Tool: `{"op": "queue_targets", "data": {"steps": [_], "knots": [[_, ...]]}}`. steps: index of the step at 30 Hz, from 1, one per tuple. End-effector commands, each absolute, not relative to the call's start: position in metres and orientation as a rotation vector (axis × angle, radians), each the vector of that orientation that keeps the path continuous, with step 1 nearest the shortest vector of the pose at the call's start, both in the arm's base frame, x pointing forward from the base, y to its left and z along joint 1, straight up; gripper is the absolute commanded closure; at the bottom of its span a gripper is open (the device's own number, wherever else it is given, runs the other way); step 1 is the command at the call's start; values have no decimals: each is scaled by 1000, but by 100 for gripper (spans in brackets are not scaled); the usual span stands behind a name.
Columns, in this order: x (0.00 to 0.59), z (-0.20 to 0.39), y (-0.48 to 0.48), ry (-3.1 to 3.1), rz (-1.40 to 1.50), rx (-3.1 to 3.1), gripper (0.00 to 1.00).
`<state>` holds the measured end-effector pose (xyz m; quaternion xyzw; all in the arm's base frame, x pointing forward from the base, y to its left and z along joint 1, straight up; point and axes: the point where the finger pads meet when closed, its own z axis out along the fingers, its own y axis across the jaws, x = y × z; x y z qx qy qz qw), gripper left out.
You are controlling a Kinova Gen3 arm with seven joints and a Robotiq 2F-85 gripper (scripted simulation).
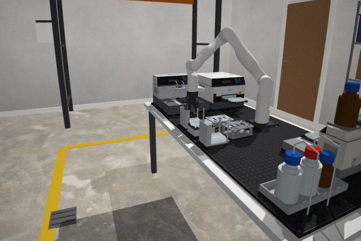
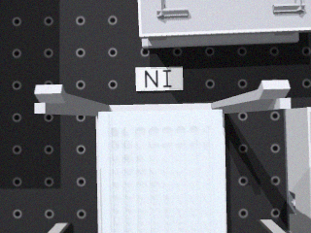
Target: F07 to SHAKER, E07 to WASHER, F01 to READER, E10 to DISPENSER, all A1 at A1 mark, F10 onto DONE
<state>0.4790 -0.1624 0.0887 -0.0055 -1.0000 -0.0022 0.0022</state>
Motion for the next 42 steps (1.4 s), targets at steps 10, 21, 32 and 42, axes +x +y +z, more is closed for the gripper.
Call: {"op": "queue_targets", "data": {"steps": [10,21,32,42], "knots": [[480,74,-163,-3139,-5,-17,0],[479,62,-162,-3139,-5,-17,0],[479,54,-162,-3139,-5,-17,0],[479,54,-162,-3139,-5,-17,0]]}}
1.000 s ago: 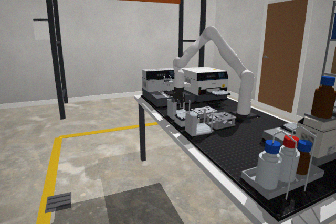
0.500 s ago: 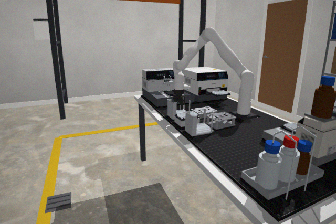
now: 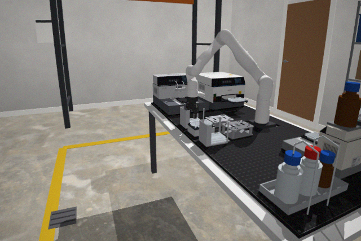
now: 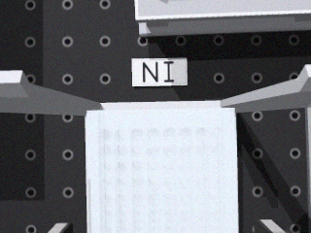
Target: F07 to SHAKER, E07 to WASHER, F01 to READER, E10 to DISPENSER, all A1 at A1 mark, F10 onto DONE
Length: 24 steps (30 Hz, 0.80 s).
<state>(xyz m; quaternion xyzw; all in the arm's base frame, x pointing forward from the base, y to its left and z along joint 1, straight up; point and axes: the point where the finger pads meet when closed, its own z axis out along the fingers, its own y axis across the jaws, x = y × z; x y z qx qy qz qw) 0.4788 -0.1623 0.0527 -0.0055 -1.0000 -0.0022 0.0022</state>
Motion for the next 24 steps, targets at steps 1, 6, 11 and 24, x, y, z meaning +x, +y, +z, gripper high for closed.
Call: {"op": "queue_targets", "data": {"steps": [1,6,11,24], "knots": [[479,54,-162,-3139,-5,-17,0],[479,53,-162,-3139,-5,-17,0],[479,47,-162,-3139,-5,-17,0],[479,36,-162,-3139,-5,-17,0]]}}
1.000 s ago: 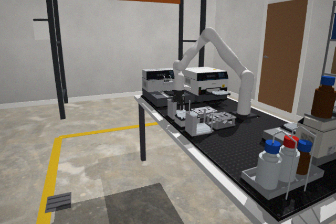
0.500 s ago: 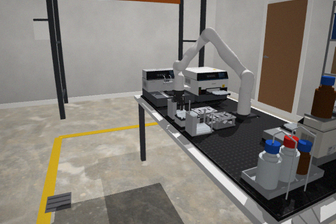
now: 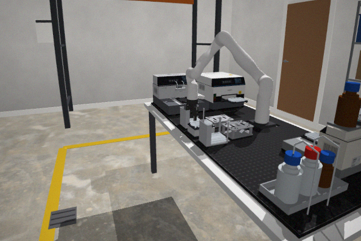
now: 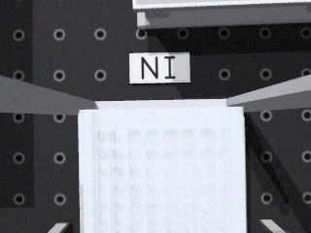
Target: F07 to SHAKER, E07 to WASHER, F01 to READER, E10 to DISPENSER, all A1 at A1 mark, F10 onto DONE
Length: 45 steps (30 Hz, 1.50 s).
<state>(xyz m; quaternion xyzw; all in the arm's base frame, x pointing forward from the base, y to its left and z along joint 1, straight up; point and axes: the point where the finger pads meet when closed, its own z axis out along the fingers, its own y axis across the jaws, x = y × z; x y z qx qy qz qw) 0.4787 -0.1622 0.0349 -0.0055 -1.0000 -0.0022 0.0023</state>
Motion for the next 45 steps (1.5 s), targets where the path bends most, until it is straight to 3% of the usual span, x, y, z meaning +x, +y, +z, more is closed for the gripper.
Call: {"op": "queue_targets", "data": {"steps": [1,45], "knots": [[479,36,-162,-3139,-5,-17,0],[479,26,-162,-3139,-5,-17,0]]}}
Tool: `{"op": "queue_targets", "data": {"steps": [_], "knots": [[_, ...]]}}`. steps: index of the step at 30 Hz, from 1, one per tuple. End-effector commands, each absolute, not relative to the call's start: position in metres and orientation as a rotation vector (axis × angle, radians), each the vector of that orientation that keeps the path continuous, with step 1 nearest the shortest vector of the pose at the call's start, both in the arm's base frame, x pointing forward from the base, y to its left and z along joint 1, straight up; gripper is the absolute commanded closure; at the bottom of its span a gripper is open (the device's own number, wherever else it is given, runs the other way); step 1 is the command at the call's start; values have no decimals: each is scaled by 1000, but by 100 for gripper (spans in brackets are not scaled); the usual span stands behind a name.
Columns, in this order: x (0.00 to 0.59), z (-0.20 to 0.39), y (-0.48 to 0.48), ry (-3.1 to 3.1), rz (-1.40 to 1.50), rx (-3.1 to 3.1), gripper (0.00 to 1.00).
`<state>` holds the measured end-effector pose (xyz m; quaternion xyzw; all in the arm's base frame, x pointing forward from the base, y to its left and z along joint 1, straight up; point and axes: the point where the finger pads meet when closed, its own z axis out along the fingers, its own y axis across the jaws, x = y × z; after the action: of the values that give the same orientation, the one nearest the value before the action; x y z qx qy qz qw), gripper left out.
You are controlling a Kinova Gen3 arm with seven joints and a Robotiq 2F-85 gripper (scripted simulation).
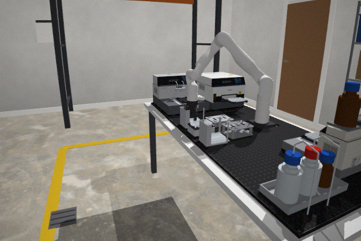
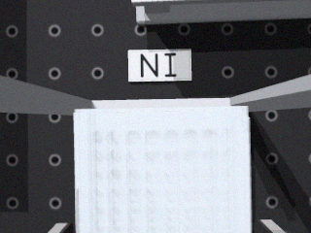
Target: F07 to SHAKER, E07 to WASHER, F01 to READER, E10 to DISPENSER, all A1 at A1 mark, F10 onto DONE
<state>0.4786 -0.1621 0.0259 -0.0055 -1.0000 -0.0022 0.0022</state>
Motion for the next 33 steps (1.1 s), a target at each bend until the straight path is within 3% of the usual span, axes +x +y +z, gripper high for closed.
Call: {"op": "queue_targets", "data": {"steps": [1,23,24,33], "knots": [[479,26,-162,-3139,-5,-17,0],[479,24,-162,-3139,-5,-17,0],[479,24,-162,-3139,-5,-17,6],[479,24,-162,-3139,-5,-17,6]]}}
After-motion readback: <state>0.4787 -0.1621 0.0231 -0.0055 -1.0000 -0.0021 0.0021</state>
